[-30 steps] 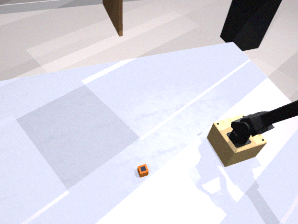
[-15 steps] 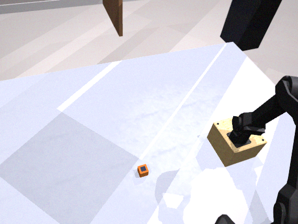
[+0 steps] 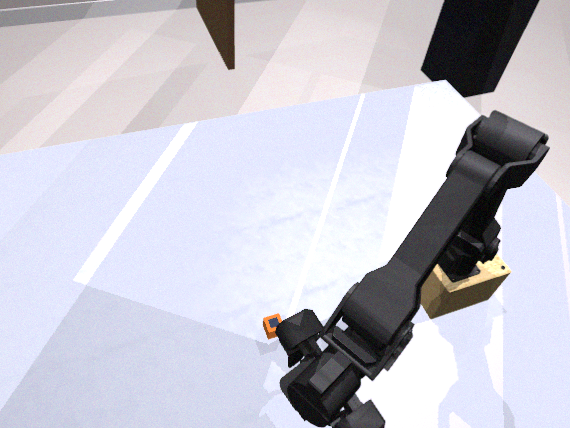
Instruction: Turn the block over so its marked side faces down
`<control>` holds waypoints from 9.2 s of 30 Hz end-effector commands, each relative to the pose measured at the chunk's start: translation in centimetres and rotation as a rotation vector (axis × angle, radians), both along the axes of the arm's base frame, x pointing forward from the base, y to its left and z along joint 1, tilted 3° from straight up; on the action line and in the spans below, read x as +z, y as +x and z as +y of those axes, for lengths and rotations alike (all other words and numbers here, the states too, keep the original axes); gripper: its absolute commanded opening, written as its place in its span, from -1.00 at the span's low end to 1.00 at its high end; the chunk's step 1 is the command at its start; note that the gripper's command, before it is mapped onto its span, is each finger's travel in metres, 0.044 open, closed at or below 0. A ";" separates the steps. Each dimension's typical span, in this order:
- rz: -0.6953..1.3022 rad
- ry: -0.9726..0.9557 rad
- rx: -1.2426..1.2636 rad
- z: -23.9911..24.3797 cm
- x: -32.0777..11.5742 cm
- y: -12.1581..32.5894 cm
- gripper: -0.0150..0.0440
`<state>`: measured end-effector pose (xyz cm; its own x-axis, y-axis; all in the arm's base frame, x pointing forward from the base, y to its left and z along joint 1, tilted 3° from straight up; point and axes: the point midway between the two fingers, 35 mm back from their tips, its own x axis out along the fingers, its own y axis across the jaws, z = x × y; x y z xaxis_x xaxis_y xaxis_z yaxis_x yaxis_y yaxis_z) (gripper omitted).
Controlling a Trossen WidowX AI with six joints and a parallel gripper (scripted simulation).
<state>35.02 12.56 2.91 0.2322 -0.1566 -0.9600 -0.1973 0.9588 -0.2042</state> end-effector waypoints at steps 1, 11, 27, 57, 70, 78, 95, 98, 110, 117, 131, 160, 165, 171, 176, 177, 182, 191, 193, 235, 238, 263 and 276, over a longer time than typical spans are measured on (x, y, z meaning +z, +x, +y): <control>0.065 0.033 -0.077 -5.4 0.4 0.8 1.00; 0.177 0.140 -0.241 -16.2 0.9 -0.2 1.00; 0.178 0.140 -0.241 -16.3 -4.1 0.0 1.00; 0.178 0.139 -0.241 -16.5 -7.3 0.1 0.29; 0.178 0.139 -0.241 -16.5 -7.3 0.1 -0.20; 0.178 0.139 -0.241 -16.5 -7.0 0.1 -0.49; 0.058 0.155 -0.228 -16.4 -5.1 0.2 -0.49; 0.010 0.160 -0.222 -16.4 -5.4 0.3 -0.49; -0.183 0.177 -0.196 -16.4 -5.7 0.1 -0.49; -0.295 0.184 -0.179 -16.4 -5.5 -0.3 -0.49; -0.420 0.196 -0.163 -16.5 -6.8 0.3 -0.49; -0.800 0.223 -0.104 -16.6 -8.7 -0.4 -0.49; -0.845 0.225 -0.095 -16.5 -8.4 -0.8 -0.49; -0.866 0.226 -0.091 -16.5 -8.1 -0.9 -0.49; -0.866 0.226 -0.091 -16.5 -8.1 -0.9 -0.49; -0.866 0.226 -0.091 -16.5 -8.1 -0.9 -0.49; -0.866 0.226 -0.091 -16.5 -8.1 -0.9 -0.49; -0.866 0.226 -0.091 -16.5 -8.1 -0.9 0.31; -0.866 0.226 -0.091 -16.5 -8.1 -0.9 0.49; -0.817 0.225 -0.101 -16.6 -8.2 -0.3 1.00; -0.719 0.221 -0.120 -16.6 -7.8 0.4 1.00; -0.334 0.185 -0.172 -16.1 -1.0 -2.8 1.00; 0.023 0.159 -0.223 -16.2 0.1 0.4 1.00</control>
